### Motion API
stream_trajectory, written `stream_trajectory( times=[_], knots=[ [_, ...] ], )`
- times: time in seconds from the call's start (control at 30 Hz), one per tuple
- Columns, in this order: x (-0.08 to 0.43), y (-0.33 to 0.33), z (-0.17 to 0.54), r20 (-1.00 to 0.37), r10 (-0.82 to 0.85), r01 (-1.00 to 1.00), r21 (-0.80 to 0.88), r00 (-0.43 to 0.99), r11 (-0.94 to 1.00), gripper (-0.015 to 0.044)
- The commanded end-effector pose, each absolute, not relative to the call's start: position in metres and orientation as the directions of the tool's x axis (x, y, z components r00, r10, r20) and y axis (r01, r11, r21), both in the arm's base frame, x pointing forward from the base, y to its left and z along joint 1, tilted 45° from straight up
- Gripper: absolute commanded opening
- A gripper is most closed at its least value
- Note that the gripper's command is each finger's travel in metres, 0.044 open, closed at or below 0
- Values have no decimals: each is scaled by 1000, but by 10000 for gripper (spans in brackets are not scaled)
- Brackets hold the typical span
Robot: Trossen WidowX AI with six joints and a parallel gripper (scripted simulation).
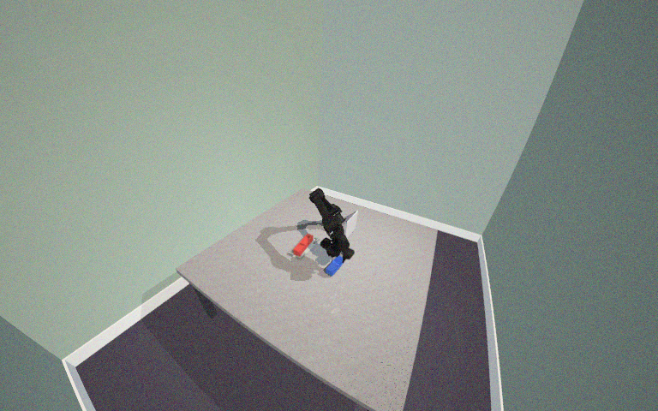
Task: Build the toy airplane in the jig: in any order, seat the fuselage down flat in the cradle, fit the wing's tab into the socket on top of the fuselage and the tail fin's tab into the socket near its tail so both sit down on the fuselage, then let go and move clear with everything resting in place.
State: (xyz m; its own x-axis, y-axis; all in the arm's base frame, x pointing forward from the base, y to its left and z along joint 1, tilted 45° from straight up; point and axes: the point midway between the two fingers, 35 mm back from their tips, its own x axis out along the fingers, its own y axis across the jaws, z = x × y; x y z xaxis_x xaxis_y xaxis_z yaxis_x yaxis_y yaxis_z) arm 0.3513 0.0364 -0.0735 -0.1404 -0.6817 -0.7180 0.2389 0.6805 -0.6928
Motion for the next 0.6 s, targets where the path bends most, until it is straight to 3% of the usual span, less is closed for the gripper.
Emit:
stream_trajectory(
  times=[0.0, 0.57],
  knots=[
    [347, 25, -85, -712, -687, 231, -700, -148, 676, 440],
    [345, 12, -99, -712, -687, 231, -700, -147, 676, 440]
  ],
)
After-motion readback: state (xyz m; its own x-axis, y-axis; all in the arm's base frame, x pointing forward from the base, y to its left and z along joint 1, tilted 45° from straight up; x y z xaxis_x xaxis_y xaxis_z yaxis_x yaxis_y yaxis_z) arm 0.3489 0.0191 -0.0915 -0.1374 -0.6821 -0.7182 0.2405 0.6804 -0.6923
